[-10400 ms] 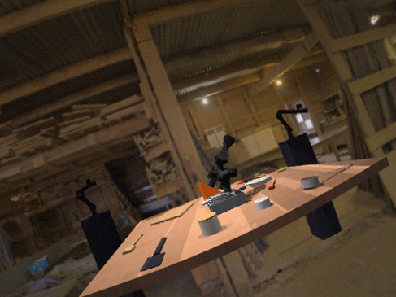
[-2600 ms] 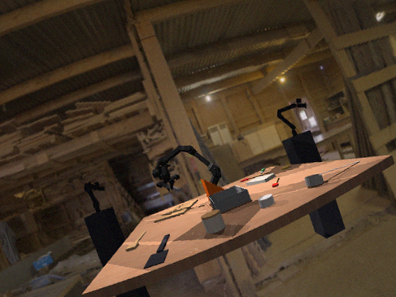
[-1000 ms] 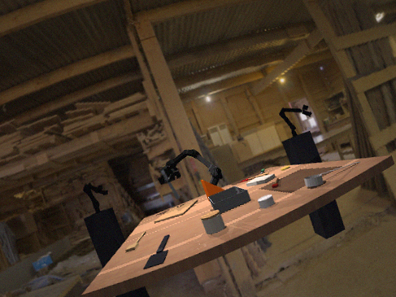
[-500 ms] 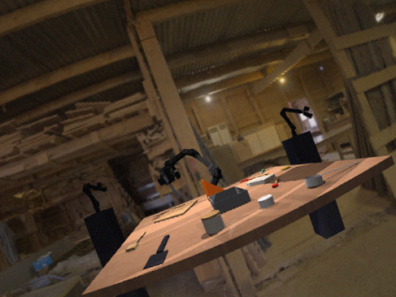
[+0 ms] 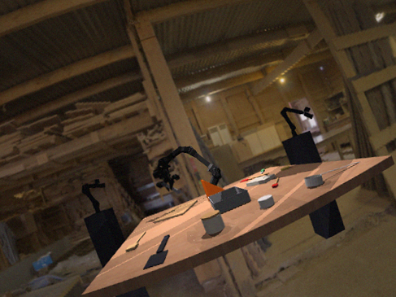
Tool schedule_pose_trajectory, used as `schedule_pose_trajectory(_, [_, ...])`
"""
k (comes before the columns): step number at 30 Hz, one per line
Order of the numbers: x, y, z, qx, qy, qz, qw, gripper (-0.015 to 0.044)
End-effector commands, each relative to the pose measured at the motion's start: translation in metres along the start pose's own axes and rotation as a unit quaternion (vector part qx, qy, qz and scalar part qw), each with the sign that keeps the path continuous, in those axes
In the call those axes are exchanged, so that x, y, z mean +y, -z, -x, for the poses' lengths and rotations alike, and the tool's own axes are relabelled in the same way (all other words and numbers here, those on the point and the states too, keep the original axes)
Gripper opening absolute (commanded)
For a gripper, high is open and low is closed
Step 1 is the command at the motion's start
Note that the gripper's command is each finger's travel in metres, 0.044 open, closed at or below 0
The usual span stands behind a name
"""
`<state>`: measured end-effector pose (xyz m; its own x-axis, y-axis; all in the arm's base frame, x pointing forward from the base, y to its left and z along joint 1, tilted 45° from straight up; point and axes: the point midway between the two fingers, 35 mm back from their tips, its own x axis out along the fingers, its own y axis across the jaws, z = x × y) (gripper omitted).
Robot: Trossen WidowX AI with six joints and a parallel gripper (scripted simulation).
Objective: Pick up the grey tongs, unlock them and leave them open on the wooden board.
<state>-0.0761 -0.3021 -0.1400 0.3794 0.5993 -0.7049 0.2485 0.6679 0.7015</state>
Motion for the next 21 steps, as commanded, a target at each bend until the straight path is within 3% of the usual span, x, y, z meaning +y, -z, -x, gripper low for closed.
schedule_pose_trajectory(1, [-0.0013, 0.0009, -0.0048, 0.075, 0.008, -0.006, 0.997, -0.015])
schedule_pose_trajectory(10, [-0.0069, 0.0017, -0.0066, 0.234, 0.044, -0.013, 0.971, -0.015])
schedule_pose_trajectory(21, [-0.0072, 0.002, -0.0072, 0.237, 0.045, -0.013, 0.97, -0.015])
